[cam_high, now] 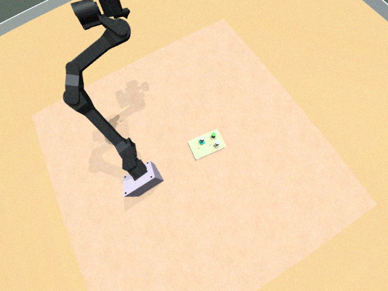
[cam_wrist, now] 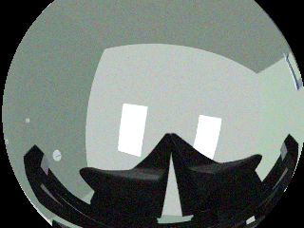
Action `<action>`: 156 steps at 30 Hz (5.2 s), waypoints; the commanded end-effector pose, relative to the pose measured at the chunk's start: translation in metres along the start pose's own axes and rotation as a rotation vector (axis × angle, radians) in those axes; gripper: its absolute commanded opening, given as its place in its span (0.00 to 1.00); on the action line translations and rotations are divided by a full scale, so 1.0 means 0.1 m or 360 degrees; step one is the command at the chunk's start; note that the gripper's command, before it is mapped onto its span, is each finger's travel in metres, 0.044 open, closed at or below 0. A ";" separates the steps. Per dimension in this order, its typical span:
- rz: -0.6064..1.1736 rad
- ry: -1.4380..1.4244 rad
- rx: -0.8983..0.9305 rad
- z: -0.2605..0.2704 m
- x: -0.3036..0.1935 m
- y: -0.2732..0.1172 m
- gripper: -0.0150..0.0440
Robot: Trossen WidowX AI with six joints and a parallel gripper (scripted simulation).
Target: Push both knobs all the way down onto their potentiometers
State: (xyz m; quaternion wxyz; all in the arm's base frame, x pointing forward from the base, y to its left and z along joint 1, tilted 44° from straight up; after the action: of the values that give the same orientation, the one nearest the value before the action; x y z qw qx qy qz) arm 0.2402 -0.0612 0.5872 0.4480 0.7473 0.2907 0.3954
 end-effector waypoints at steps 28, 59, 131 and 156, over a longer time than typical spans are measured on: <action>-0.0451 -0.0064 0.1113 1.63 -0.05 -0.62 0.25; -0.0410 0.0099 0.2438 2.70 -0.65 -1.79 0.25; 0.2552 0.0837 0.4546 2.23 -2.02 -3.92 0.25; 0.2552 0.0841 0.4547 2.23 -1.90 -4.23 0.25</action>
State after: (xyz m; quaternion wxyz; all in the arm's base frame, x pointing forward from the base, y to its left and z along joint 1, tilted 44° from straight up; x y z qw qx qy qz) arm 0.2973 -0.1320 0.0851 0.9155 -0.3982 -0.0286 -0.0502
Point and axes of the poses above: the point midway between the two fingers, 35 mm back from their tips, its own y axis out along the fingers, its own z axis across the jaws, x = y × z, the point moved 9 cm from there along -y, back along the fingers, and after that the axes turned 13 degrees about -y, right-handed, at the moved point
